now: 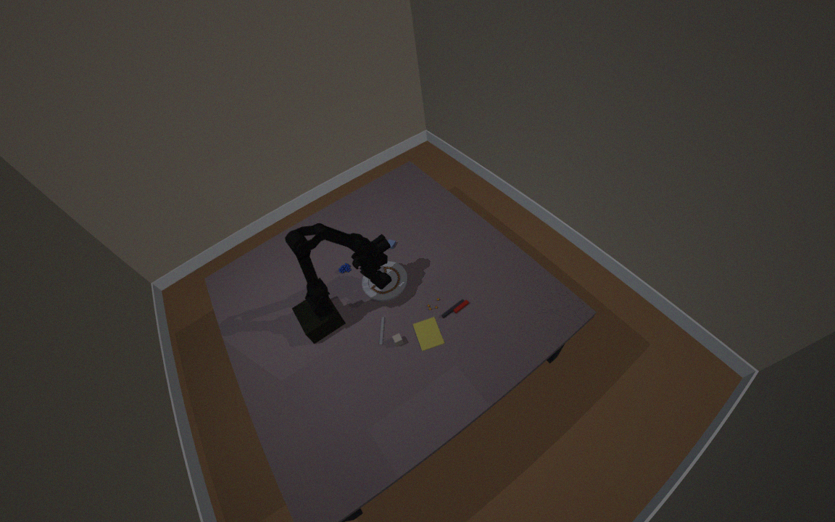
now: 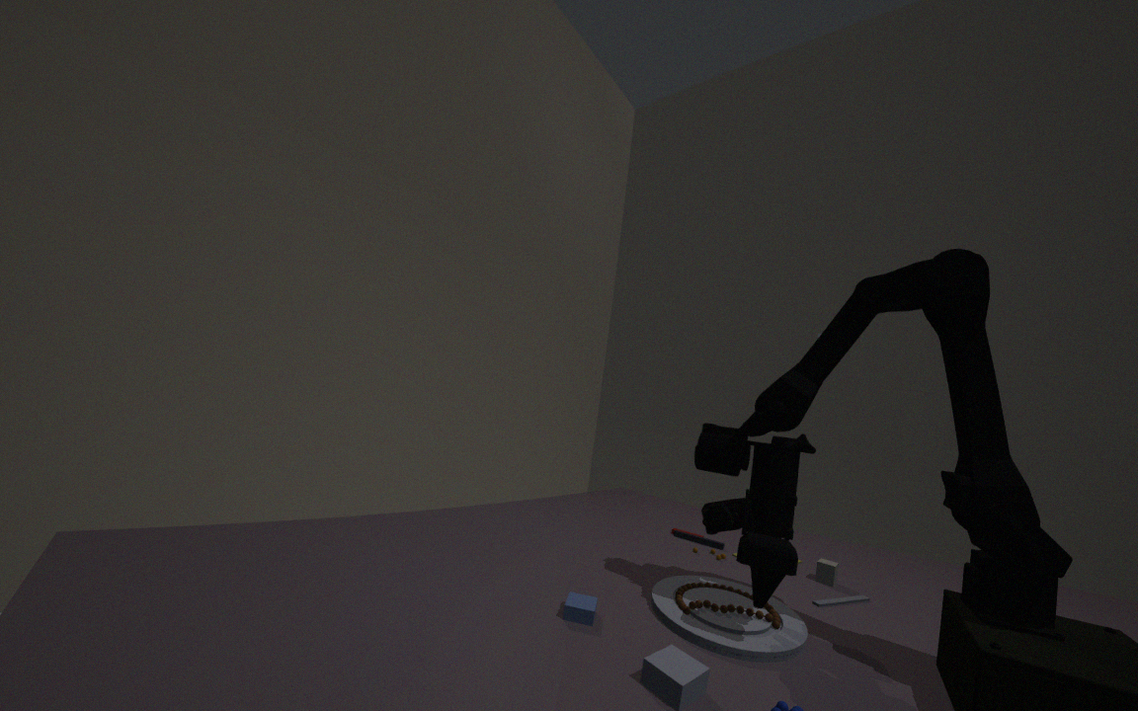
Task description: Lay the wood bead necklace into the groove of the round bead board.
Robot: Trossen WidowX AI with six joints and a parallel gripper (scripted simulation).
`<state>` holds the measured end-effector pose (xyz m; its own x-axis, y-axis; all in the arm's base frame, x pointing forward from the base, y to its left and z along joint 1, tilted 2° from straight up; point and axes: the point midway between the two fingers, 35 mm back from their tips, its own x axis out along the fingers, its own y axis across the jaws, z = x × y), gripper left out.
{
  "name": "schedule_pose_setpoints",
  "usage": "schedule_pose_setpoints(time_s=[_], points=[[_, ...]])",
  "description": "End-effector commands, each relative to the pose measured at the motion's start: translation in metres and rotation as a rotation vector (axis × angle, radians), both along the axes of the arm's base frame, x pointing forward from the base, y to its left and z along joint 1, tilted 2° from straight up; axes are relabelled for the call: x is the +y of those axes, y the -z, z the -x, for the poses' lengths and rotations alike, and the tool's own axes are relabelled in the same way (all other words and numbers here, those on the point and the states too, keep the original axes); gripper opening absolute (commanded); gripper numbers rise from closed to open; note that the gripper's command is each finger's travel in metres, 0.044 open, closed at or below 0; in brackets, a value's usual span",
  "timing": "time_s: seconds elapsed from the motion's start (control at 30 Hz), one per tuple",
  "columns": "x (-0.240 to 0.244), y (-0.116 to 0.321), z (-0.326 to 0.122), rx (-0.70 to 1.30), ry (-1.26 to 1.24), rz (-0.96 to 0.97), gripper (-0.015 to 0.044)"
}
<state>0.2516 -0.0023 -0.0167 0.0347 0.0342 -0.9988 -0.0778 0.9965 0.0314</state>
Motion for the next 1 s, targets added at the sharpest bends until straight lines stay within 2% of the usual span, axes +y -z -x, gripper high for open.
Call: schedule_pose_setpoints(time_s=[0.0,0.3,0.47,0.97], points=[[0.001,0.007,0.002,0.006,0.007,-0.002,0.0120],[0.001,0.018,0.003,0.010,0.009,-0.003,0.0120],[0.001,0.015,0.002,0.007,0.003,0.000,0.0000],[0.001,0.015,0.002,0.007,0.003,0.000,0.0000]])
